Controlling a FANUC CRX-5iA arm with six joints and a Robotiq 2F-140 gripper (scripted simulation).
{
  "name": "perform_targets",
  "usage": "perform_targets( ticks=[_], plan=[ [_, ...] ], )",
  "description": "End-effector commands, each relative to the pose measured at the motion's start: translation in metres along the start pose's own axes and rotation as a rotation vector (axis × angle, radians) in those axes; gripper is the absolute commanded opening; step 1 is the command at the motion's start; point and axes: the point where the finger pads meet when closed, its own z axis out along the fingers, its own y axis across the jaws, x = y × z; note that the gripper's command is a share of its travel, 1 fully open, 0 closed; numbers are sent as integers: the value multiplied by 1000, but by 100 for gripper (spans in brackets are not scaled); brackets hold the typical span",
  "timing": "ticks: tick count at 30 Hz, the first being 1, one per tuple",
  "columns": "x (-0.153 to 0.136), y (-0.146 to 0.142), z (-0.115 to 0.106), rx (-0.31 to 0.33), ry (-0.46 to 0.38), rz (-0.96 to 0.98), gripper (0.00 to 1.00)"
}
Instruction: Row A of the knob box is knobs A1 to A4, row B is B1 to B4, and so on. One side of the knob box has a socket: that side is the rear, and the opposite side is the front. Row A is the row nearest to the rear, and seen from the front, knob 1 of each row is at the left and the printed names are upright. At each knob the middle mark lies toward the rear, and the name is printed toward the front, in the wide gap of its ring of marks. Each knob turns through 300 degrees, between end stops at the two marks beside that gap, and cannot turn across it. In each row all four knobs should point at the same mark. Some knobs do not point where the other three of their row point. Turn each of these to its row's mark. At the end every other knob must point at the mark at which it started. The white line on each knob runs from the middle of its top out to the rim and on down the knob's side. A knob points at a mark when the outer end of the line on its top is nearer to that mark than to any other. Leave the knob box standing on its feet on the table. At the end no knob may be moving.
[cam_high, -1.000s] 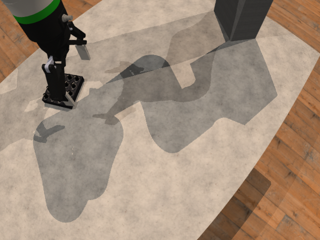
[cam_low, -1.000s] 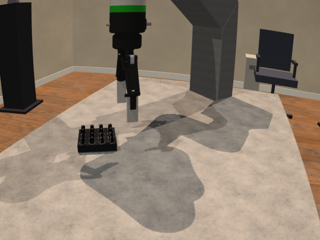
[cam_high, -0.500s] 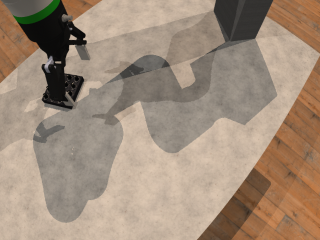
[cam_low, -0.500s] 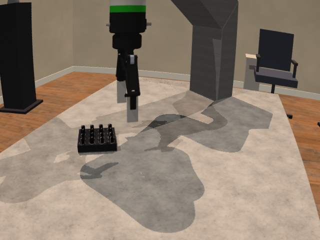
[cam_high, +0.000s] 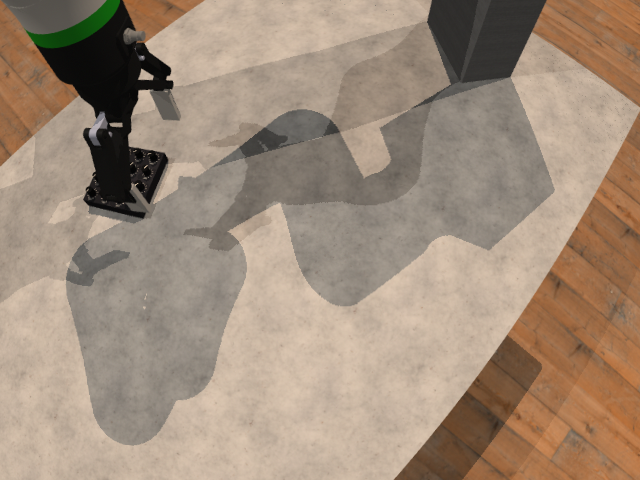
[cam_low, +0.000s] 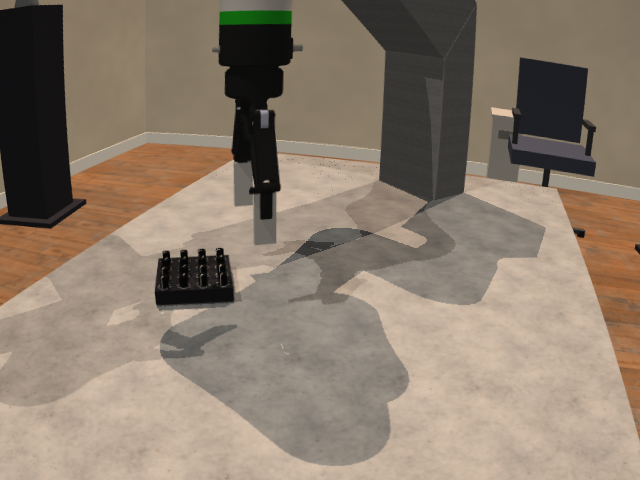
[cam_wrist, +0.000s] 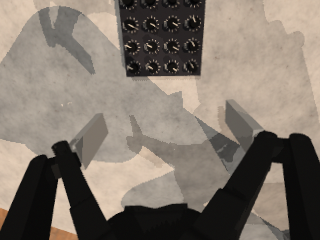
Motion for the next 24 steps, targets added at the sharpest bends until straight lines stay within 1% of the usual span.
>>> perform_targets(
  ticks=[1, 16, 20, 24],
  plan=[
    [0, 0, 0, 0, 0, 0, 100],
    [1, 0, 0, 0, 0, -19, 100],
    [3, 0, 0, -1, 1, -85, 100],
    [8, 0, -1, -3, 2, -215, 100]
  ],
)
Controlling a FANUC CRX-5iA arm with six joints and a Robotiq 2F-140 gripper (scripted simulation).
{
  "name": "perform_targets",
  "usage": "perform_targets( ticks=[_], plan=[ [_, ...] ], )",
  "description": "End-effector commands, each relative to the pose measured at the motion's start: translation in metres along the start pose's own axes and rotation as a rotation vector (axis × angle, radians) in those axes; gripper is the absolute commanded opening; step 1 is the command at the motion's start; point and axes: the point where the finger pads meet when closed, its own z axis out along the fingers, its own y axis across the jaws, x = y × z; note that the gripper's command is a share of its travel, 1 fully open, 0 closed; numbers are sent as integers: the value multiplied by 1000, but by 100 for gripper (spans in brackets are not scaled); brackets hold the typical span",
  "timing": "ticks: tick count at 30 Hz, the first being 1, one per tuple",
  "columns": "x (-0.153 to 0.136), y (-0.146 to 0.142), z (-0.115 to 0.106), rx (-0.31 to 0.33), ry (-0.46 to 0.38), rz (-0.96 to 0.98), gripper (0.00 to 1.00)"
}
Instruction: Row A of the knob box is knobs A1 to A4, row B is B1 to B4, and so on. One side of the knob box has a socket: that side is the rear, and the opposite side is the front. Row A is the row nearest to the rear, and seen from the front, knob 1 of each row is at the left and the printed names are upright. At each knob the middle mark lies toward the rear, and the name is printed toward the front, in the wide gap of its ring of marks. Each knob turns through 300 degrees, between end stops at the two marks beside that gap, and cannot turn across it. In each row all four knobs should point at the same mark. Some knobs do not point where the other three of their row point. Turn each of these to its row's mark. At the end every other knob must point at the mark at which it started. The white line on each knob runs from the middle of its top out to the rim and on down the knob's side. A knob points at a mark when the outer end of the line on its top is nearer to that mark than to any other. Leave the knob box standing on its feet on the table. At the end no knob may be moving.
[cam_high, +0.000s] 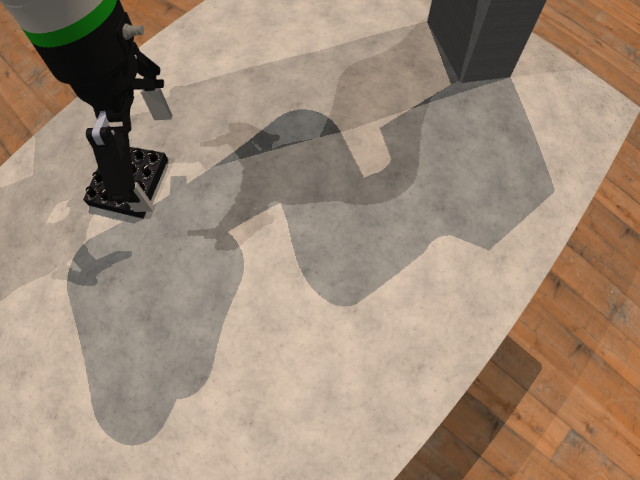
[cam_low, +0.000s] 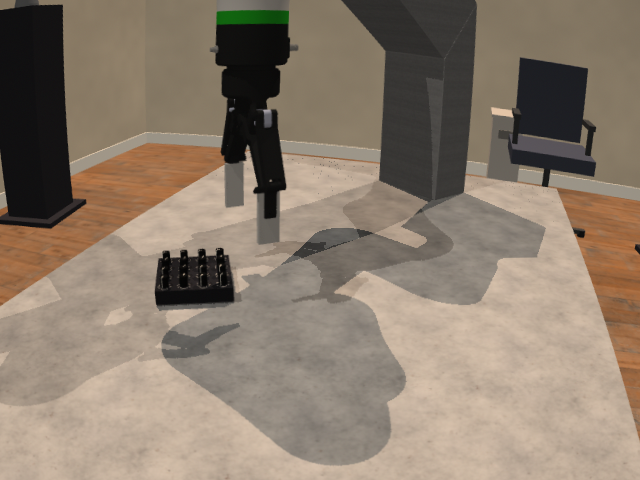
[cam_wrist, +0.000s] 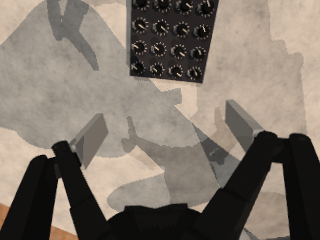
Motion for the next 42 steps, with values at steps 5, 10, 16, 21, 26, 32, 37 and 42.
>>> perform_targets(
  ticks=[5, 10, 16, 21, 26, 32, 37, 42],
  plan=[
    [10, 1, -1, -9, -3, -282, 100],
    [16, 1, -2, -10, -3, -440, 100],
    [23, 2, -2, -12, -4, -622, 100],
    [29, 2, -3, -13, -5, -788, 100],
    [34, 3, -4, -14, -6, -938, 100],
    [40, 3, -5, -15, -8, -1124, 100],
    [46, 4, -6, -14, -9, -1287, 100],
    [49, 4, -6, -14, -10, -1385, 100]
  ],
)
